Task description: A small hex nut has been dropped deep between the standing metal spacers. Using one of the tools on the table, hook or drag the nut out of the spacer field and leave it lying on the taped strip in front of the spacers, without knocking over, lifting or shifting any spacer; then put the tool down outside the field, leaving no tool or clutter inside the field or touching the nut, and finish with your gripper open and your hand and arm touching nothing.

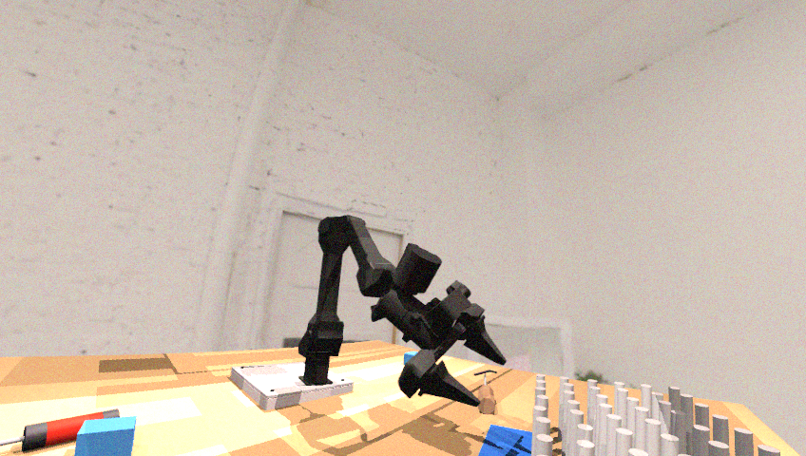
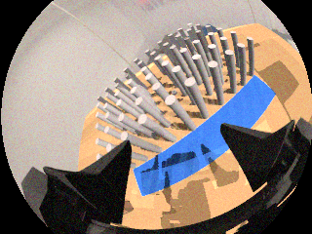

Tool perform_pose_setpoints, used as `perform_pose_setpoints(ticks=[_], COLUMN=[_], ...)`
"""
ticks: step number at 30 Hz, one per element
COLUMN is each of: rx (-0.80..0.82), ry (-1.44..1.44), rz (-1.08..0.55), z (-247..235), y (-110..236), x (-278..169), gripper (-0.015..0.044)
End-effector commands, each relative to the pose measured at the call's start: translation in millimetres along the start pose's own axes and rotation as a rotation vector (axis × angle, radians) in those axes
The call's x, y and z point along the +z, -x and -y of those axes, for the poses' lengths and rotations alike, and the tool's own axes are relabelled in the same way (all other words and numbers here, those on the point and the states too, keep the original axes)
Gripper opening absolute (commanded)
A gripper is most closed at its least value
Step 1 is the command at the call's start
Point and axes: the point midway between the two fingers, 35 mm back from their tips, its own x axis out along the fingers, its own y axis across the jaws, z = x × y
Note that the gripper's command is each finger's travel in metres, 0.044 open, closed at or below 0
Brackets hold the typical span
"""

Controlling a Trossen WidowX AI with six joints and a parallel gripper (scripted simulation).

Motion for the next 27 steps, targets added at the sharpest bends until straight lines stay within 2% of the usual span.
perform_pose_setpoints(ticks=[1,7,16,19,27], rx=[0.056,-0.035,-0.382,-0.466,-0.466], ry=[-0.241,-0.638,-0.995,-1.045,-1.045], rz=[-0.225,-0.631,-1.011,-1.06,-1.06], z=[-48,-127,-208,-220,-220], y=[-20,-21,19,29,29], x=[-18,-62,-111,-118,-118], gripper=[0.044,0.044,0.044,0.044,0.044])
